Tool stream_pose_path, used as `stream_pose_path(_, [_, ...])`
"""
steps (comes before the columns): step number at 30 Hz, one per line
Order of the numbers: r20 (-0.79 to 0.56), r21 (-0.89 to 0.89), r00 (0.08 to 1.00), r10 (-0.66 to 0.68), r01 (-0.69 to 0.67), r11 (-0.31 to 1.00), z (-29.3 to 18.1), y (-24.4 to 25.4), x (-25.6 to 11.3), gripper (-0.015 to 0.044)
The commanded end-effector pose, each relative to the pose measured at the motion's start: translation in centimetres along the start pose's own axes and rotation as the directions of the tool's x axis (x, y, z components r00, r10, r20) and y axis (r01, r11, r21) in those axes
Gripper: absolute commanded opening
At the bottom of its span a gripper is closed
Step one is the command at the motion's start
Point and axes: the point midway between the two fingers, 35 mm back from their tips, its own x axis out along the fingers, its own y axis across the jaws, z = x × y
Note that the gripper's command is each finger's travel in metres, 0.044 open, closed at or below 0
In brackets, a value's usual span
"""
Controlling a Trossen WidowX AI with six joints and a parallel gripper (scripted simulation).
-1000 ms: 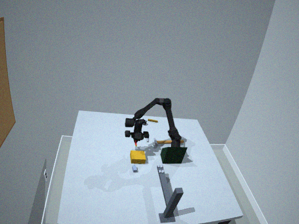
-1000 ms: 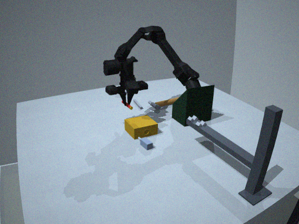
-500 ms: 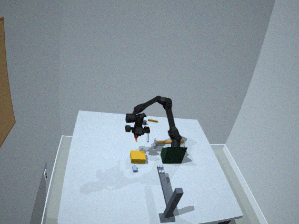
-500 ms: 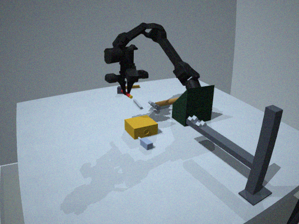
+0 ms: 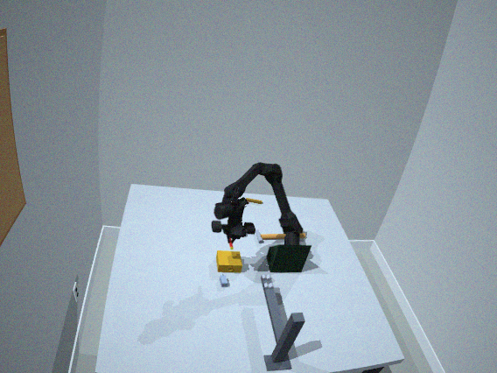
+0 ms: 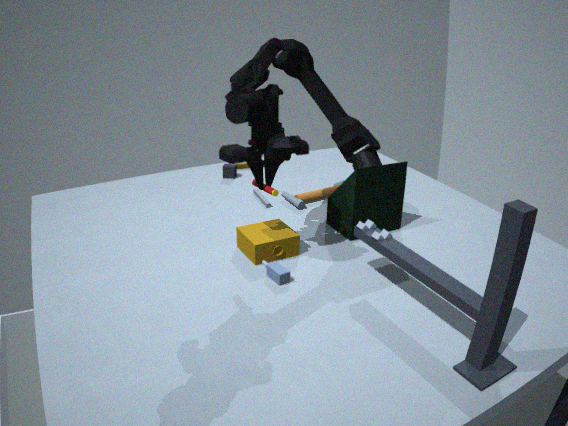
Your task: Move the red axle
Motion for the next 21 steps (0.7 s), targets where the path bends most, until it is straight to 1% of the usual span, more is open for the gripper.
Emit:
stream_pose_path(1, [0.012, 0.002, 1.0, 0.005, -0.005, 1.0, 2.9, 0.7, 0.0, 0.0])
stream_pose_path(10, [0.021, 0.001, 1.0, 0.013, -0.013, 1.0, 9.3, 3.4, -0.1, 0.0])
stream_pose_path(21, [0.003, 0.009, 1.0, 0.026, -0.026, 1.0, 15.7, 8.1, 0.6, 0.0])
